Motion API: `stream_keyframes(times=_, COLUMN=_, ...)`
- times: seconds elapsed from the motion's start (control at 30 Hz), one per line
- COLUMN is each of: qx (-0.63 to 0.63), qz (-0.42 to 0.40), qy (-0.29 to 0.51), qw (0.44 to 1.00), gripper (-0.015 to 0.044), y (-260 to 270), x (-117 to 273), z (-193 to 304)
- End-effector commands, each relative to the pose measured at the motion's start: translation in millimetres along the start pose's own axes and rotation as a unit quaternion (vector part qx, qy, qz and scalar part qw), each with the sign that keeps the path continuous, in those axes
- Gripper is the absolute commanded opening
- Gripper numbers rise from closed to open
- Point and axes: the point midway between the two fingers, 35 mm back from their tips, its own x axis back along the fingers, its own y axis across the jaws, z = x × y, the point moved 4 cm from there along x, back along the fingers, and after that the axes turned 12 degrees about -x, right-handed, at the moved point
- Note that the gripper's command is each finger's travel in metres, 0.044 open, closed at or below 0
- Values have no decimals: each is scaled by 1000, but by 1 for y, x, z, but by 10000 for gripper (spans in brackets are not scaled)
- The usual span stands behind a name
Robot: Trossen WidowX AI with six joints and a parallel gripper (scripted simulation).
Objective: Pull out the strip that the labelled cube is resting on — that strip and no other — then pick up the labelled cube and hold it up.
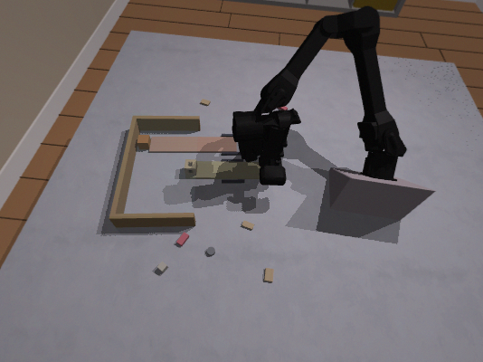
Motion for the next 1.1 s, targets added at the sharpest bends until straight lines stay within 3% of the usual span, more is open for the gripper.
stream_keyframes(times=0.0, qx=2, qz=1, qy=10, qw=1000, gripper=0, y=-2, x=-4, z=12)
stream_keyframes(times=1.07, qx=3, qz=1, qy=11, qw=1000, gripper=0, y=-13, x=-4, z=58)
